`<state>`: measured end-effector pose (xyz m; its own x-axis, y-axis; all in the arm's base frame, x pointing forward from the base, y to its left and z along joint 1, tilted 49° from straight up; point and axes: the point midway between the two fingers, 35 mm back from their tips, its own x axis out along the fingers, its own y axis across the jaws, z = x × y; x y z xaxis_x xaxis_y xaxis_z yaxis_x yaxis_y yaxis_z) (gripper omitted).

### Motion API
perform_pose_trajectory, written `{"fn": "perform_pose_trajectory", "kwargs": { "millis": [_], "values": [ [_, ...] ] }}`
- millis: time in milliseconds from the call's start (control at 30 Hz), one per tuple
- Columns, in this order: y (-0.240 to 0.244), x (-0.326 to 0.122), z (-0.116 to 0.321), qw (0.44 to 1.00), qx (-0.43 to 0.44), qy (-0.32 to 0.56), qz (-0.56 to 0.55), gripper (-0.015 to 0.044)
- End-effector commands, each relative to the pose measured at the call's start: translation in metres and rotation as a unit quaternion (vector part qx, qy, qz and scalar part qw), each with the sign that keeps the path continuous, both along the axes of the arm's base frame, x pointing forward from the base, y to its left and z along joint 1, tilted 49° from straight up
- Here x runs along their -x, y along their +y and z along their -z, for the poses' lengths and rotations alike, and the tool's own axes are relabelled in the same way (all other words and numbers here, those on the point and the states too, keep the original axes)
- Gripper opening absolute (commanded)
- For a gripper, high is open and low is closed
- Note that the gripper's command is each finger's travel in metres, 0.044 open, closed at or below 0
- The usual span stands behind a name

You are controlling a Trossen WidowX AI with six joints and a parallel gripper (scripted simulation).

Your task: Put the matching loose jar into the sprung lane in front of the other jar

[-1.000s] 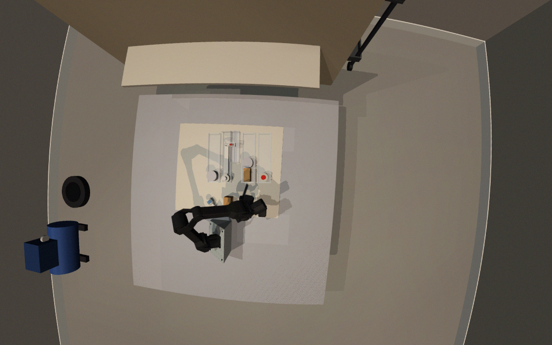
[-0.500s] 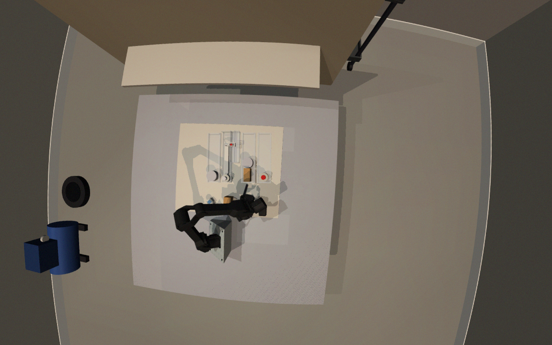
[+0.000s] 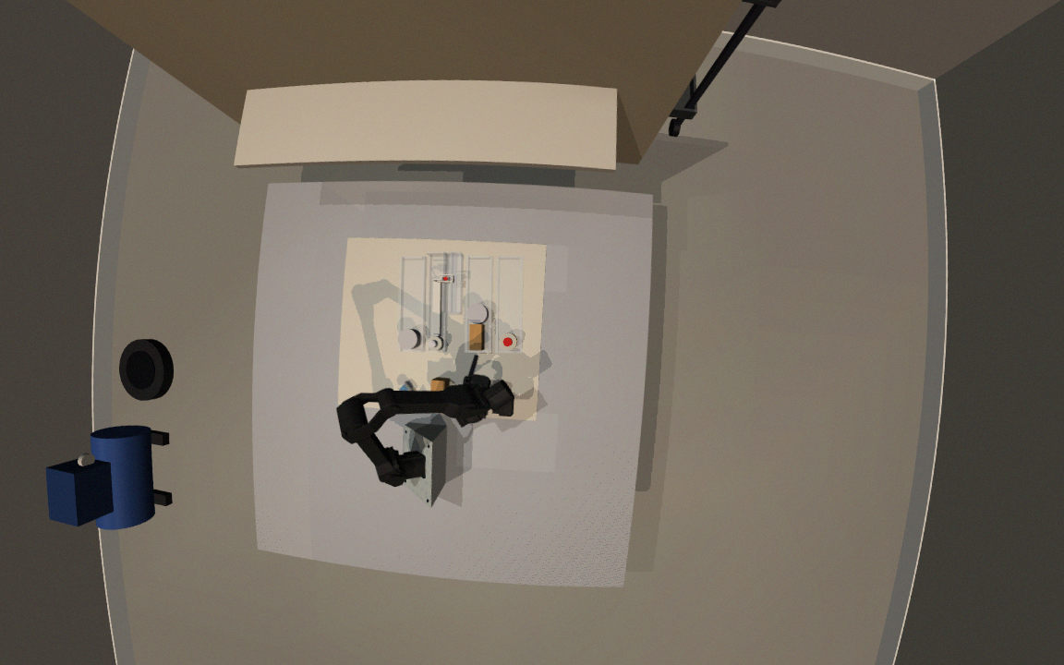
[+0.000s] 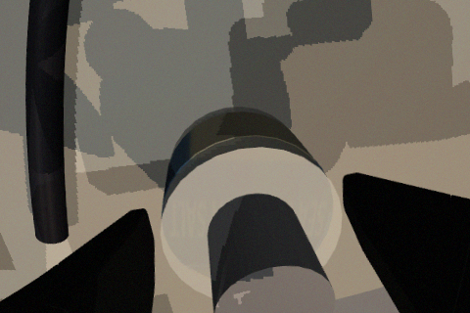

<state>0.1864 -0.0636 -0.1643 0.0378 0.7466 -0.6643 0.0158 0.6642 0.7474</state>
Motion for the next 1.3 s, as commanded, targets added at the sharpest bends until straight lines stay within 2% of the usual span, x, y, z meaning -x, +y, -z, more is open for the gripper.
{"fn": "perform_pose_trajectory", "kwargs": {
  "millis": [0,167,367,400,733,1267],
  "values": [
    [0.0,0.0,0.0,1.0,-0.001,0.0,0.002,0.0197],
    [0.0,0.0,0.0,1.0,-0.001,0.0,0.002,0.0164],
    [-0.02,-0.004,-0.017,1.0,0.001,0.0,0.002,0.0006],
    [-0.026,-0.005,-0.023,1.0,0.001,0.0,0.003,0.0],
    [-0.073,-0.003,-0.076,1.0,0.0,0.001,0.002,0.0],
    [-0.028,-0.059,-0.105,1.0,0.016,-0.005,0.0,0.0]
  ]
}}
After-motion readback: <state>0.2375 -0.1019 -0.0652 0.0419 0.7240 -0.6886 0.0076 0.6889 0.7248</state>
